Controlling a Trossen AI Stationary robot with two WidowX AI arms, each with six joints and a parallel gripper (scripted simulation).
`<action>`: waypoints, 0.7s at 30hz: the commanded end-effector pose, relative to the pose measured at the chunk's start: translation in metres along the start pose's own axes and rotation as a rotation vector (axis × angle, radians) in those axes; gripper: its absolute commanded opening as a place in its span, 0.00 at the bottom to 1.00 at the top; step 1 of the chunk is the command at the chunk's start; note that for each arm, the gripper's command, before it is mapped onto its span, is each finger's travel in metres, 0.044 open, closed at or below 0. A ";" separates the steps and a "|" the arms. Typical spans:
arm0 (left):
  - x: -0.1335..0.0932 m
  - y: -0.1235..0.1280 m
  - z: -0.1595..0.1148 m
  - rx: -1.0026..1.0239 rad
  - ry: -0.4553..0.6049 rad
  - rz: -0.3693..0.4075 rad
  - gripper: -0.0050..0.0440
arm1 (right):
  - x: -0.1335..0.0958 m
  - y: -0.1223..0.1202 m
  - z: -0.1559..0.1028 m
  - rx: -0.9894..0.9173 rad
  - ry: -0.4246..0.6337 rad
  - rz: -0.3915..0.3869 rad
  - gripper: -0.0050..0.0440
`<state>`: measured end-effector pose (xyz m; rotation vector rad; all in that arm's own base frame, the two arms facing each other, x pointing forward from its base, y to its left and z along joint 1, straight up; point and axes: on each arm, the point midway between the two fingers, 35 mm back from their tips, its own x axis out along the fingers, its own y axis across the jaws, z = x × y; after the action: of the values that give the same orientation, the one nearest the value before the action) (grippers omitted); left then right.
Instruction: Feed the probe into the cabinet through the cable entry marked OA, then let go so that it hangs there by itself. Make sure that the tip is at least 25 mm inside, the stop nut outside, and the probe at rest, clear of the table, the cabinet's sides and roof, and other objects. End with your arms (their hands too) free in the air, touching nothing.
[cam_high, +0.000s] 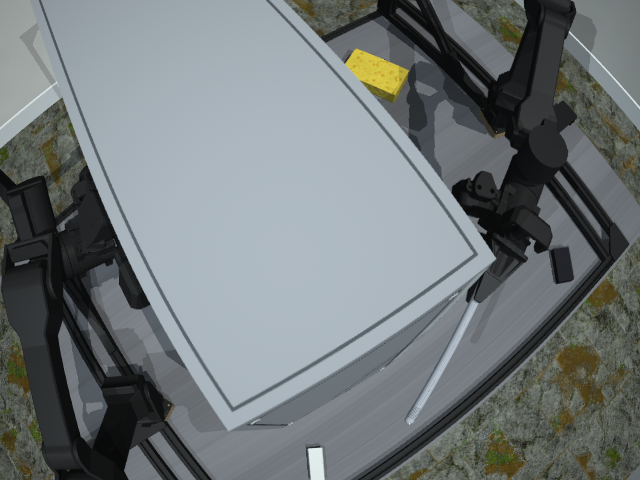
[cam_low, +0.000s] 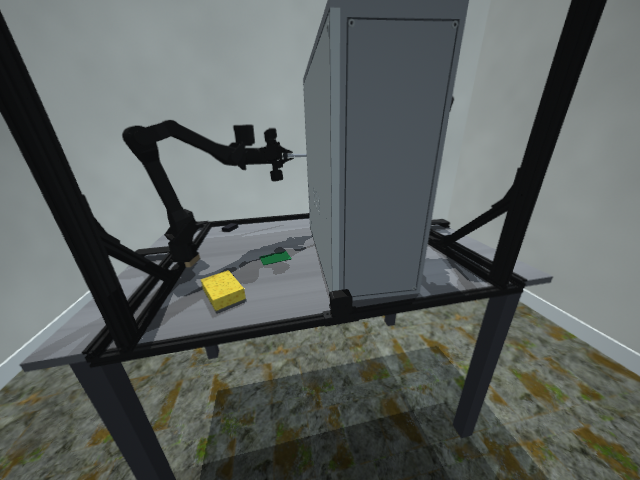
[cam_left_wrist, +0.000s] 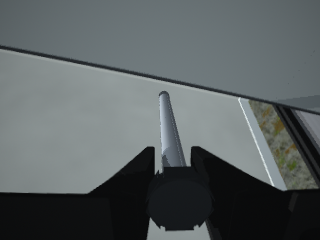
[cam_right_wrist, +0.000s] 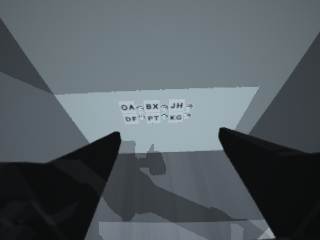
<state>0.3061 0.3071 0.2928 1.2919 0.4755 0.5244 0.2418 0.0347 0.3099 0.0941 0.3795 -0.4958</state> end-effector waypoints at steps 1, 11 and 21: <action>-0.010 0.008 0.007 -0.004 0.022 0.019 0.10 | 0.000 -0.001 0.001 0.004 -0.003 -0.002 1.00; -0.028 0.017 0.018 -0.008 0.065 0.037 0.10 | 0.000 -0.001 0.001 0.004 -0.003 -0.002 1.00; -0.053 0.025 0.030 -0.013 0.116 0.062 0.10 | 0.000 -0.001 0.001 0.004 -0.003 -0.002 1.00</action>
<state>0.2850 0.2652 0.3199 1.2731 0.5305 0.6327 0.2418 0.0347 0.3099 0.0942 0.3794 -0.4958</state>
